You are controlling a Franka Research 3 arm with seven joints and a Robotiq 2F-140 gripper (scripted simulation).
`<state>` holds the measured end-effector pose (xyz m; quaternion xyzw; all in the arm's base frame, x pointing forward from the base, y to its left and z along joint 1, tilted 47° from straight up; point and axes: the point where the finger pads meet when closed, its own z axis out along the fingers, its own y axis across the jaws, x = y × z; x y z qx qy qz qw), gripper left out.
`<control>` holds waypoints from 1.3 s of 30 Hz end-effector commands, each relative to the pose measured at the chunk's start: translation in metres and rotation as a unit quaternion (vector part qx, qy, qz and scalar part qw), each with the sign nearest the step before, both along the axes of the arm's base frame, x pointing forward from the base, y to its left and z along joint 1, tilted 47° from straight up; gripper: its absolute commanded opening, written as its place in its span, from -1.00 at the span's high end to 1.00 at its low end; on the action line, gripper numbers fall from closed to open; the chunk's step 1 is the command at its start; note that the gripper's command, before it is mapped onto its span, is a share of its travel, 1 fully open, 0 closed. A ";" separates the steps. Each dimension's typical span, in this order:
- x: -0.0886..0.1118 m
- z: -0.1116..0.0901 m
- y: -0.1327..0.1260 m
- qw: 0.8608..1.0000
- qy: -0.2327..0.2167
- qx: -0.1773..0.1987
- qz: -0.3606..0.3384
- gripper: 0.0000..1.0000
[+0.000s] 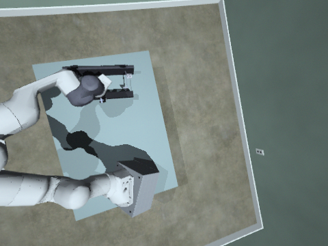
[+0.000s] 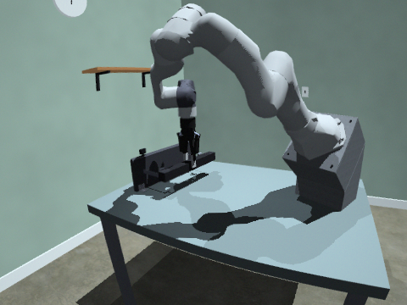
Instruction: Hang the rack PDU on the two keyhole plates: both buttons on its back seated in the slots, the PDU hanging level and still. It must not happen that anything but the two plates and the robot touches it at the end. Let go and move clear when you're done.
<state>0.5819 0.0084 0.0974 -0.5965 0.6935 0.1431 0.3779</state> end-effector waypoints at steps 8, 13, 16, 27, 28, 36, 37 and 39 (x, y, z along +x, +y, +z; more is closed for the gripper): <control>0.002 0.001 -0.006 1.000 -0.001 -0.004 -0.004 1.00; 0.003 0.001 -0.006 1.000 -0.001 -0.004 -0.004 1.00; 0.004 0.001 -0.006 1.000 -0.001 -0.004 -0.004 1.00; 0.010 0.003 -0.008 1.000 -0.002 -0.004 -0.003 1.00; 0.011 0.003 -0.008 1.000 -0.002 -0.004 -0.003 1.00; 0.017 0.005 -0.010 1.000 -0.002 -0.004 -0.003 1.00; 0.018 0.005 -0.010 1.000 -0.002 -0.004 -0.003 1.00; 0.019 0.006 -0.010 1.000 -0.002 -0.004 -0.003 1.00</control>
